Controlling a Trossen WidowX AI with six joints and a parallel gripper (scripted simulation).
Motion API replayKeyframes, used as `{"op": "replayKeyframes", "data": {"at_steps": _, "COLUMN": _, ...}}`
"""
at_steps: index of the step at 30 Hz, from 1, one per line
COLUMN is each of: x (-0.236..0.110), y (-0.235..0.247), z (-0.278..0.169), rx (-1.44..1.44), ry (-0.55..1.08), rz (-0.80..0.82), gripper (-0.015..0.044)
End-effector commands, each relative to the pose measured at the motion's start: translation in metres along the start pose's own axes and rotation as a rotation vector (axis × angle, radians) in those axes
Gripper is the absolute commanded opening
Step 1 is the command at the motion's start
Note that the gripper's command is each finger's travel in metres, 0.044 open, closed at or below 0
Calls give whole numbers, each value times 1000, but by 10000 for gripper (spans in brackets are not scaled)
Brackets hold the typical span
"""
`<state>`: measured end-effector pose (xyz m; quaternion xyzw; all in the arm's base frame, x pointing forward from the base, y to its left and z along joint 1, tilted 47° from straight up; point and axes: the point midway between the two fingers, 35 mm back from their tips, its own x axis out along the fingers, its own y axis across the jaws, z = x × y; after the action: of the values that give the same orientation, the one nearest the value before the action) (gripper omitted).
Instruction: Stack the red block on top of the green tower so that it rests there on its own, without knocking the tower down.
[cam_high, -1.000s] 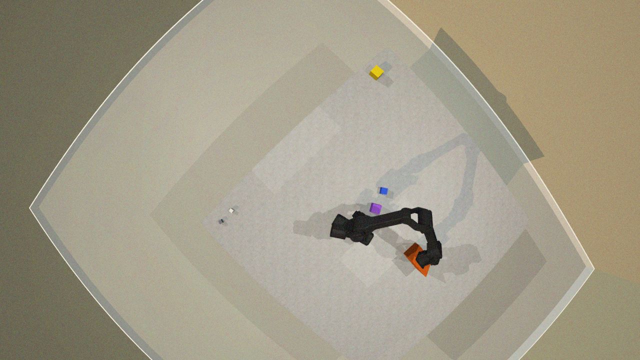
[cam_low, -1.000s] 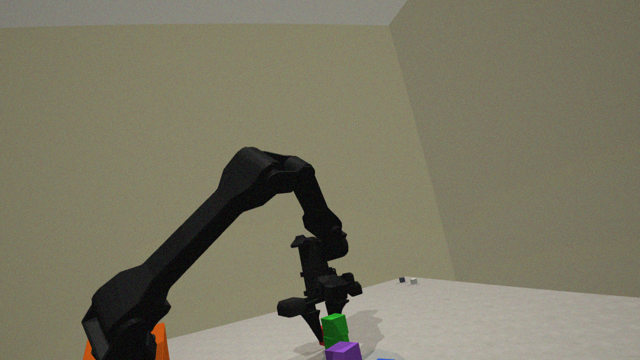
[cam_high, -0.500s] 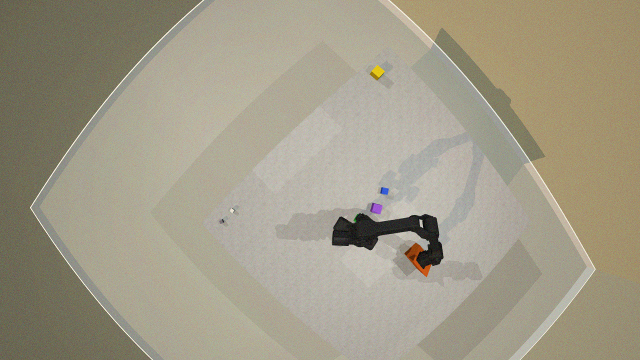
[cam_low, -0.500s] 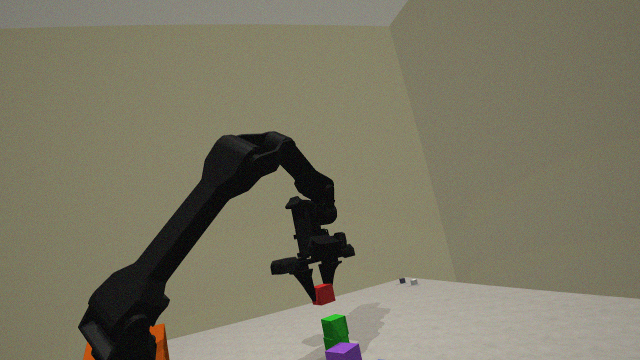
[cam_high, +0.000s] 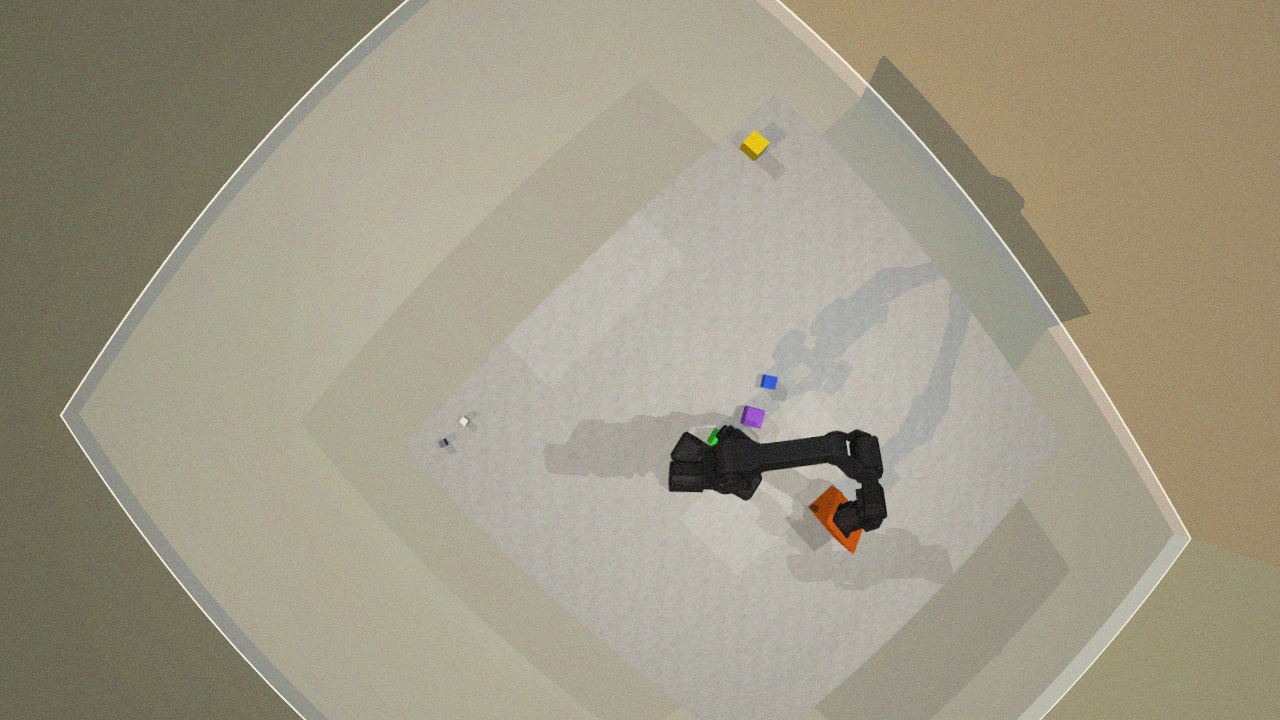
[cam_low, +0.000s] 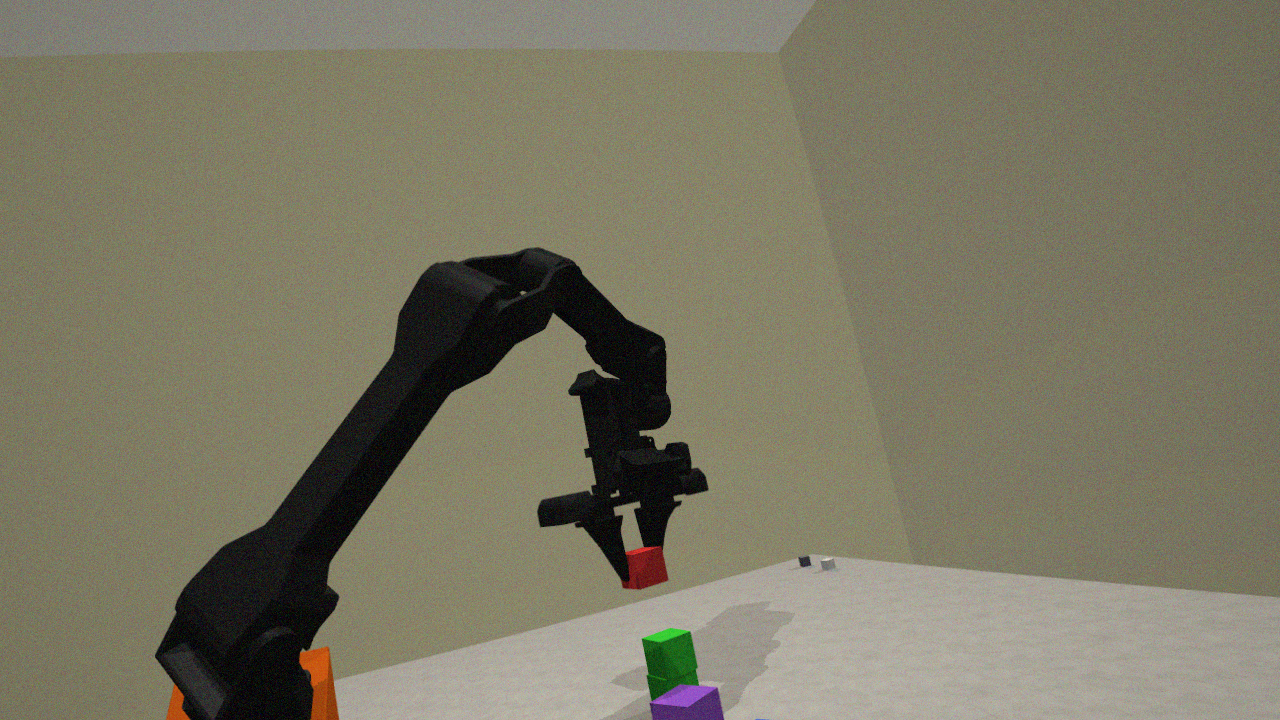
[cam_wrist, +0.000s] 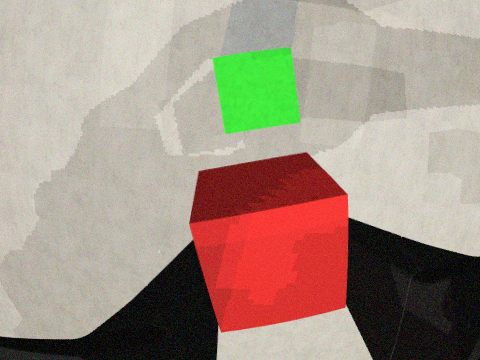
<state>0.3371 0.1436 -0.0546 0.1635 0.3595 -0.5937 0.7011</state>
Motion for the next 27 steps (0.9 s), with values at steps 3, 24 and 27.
{"op": "replayKeyframes", "data": {"at_steps": 3, "x": 0, "y": -6, "z": 29, "rx": 6, "ry": 0, "rz": -2, "gripper": 0}}
{"op": "replayKeyframes", "data": {"at_steps": 24, "x": 47, "y": -10, "z": 37, "rx": 6, "ry": -2, "rz": -2, "gripper": 0}}
{"op": "replayKeyframes", "data": {"at_steps": 27, "x": 47, "y": -10, "z": 37, "rx": 6, "ry": -2, "rz": -2, "gripper": 0}}
